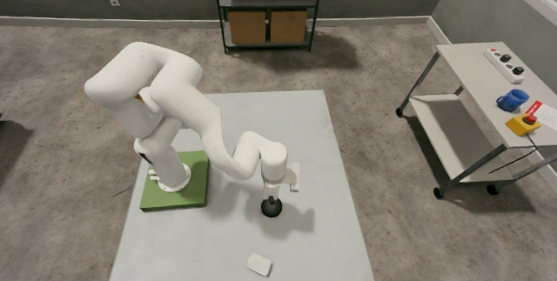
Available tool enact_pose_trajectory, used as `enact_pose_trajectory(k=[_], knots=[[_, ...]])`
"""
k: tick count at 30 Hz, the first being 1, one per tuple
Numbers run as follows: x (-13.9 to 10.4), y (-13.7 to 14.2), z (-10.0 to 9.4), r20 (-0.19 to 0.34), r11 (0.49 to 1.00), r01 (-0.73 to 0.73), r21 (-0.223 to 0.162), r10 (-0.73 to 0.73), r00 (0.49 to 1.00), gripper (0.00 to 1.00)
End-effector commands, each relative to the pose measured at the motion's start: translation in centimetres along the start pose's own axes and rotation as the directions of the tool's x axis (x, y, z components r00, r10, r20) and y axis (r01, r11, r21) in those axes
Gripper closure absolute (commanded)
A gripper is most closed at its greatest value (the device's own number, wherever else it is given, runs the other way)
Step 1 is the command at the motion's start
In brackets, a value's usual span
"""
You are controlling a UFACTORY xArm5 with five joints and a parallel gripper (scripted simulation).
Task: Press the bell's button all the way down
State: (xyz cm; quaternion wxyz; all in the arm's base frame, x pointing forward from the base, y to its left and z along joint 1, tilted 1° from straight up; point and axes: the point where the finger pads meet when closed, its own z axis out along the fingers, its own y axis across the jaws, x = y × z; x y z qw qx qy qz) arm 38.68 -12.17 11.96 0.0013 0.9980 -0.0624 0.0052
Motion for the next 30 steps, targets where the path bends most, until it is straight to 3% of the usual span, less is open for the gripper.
enact_pose_trajectory(k=[1,15,30], knots=[[0.2,0.0,-0.2,-0.005,1.000,0.000,-0.001,0.000,1.000,1.00],[0.2,0.0,0.1,-0.004,1.000,0.000,-0.001,0.000,1.000,1.00],[0.2,0.0,1.8,-0.004,1.000,0.000,-0.001,0.000,1.000,1.00]])
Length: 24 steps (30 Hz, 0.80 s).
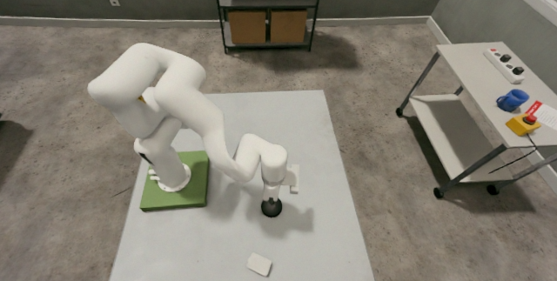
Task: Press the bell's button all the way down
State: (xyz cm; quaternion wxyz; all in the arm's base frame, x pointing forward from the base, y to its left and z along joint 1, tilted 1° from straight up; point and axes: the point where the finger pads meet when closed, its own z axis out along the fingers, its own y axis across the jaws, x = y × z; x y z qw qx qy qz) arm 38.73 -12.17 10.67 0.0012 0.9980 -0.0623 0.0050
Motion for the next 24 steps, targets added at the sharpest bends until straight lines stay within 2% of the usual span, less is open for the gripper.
enact_pose_trajectory(k=[1,24], knots=[[0.2,0.0,0.6,-0.004,1.000,0.000,-0.001,0.000,1.000,1.00],[0.3,0.0,4.1,-0.004,1.000,0.000,-0.001,0.000,1.000,1.00]])
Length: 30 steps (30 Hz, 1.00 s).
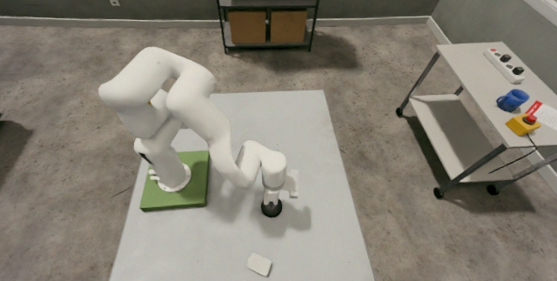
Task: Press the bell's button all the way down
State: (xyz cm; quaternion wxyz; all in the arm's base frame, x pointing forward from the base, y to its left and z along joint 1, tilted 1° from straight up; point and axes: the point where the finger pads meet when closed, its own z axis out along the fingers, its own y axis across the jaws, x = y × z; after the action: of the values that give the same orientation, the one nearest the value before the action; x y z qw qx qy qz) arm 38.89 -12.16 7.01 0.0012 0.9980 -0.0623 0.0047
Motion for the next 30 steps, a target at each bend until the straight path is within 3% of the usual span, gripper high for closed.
enact_pose_trajectory(k=[1,30], knots=[[0.22,0.03,0.49,-0.005,1.000,0.000,-0.001,0.000,1.000,1.00],[0.23,0.03,0.98,-0.004,1.000,0.000,-0.001,0.000,1.000,1.00]])
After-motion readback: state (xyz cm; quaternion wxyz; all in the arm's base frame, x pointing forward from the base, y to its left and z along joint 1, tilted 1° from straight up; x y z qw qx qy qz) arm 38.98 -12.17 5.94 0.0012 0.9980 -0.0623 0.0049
